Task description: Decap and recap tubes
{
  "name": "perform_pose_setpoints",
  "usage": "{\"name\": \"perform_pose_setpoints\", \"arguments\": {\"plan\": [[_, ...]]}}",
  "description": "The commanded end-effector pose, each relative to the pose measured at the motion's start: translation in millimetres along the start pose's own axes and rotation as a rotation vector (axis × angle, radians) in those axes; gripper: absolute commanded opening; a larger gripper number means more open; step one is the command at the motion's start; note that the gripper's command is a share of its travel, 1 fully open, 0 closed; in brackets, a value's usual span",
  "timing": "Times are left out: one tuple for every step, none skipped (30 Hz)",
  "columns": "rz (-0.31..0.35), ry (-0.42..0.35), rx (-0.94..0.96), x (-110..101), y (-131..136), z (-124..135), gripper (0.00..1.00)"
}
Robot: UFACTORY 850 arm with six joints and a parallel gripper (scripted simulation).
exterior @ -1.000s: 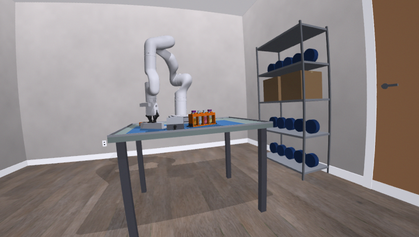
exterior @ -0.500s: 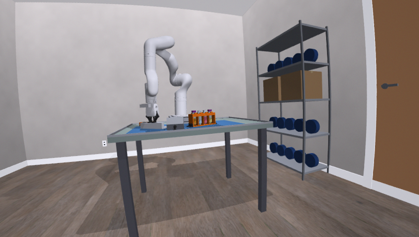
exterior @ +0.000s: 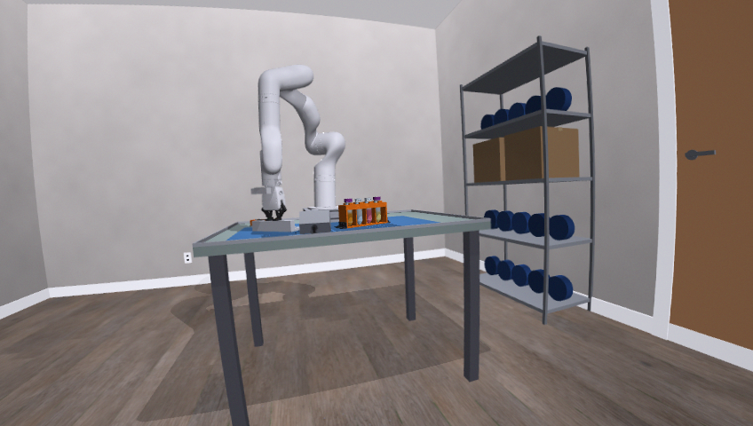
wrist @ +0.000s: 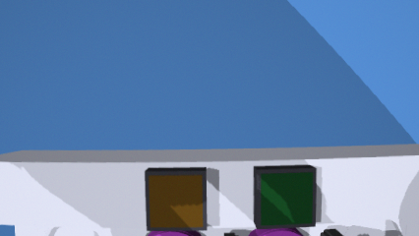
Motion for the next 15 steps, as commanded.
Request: {"name": "perform_pose_setpoints", "arguments": {"plan": [[-0.019, 0.019, 0.0, 0, 1, 1, 0.46], [-0.019, 0.019, 0.0, 0, 1, 1, 0.46], [-0.019, 0.019, 0.0, 0, 1, 1, 0.46], [-0.019, 0.019, 0.0, 0, 1, 1, 0.46], [-0.019, 0.019, 0.0, 0, 1, 1, 0.46], [-0.019, 0.019, 0.0, 0, 1, 1, 0.46], [-0.019, 0.019, 0.0, 0, 1, 1, 0.46], [-0.019, 0.019, 0.0, 0, 1, 1, 0.46], [-0.019, 0.019, 0.0, 0, 1, 1, 0.46], [-0.019, 0.019, 0.0, 0, 1, 1, 0.46], [-0.019, 0.019, 0.0, -5, 1, 1, 0.46], [-0.019, 0.019, 0.0, -10, 1, 1, 0.46], [-0.019, 0.019, 0.0, -15, 1, 1, 0.46], [-0.019, 0.019, 0.0, -20, 1, 1, 0.46], [-0.019, 0.019, 0.0, -25, 2, 1, 0.46]]}}
Point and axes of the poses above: the point where the finger pads meet when closed, its own x axis out along the fingers, its own y axis across the jaws, z = x × y, the point moved 6 cm from there along -x, back along the fingers, and after that the axes turned 7 degrees about x, right-handed, at the moved point
